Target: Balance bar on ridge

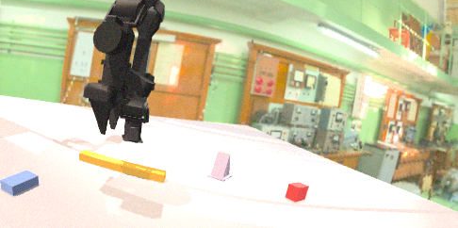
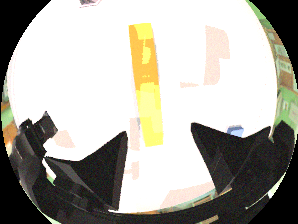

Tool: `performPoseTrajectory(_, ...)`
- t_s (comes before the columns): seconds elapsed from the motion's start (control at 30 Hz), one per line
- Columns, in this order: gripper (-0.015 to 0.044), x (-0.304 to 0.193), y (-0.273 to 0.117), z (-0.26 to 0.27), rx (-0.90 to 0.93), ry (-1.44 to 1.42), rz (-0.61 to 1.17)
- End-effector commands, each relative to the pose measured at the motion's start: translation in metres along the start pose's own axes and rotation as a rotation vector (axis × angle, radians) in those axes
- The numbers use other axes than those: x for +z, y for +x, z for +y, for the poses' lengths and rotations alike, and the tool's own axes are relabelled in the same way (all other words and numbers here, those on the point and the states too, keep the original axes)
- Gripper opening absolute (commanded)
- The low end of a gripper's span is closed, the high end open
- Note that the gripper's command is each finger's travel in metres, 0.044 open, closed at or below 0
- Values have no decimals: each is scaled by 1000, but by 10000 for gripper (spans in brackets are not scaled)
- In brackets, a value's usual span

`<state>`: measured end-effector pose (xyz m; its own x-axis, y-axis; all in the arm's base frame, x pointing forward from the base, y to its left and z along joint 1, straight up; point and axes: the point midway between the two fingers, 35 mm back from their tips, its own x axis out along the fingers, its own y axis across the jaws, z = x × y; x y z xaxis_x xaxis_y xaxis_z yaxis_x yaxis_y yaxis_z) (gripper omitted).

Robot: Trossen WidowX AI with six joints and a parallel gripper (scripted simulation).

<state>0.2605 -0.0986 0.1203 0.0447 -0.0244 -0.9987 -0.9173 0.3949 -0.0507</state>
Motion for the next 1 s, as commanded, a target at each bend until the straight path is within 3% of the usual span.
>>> performPoseTrajectory(0.0,315,3,3,5,26,-3,-6)
performPoseTrajectory(0.33,315,4,46,6,26,-3,-6)
performPoseTrajectory(0.97,315,4,68,7,26,-3,-6)
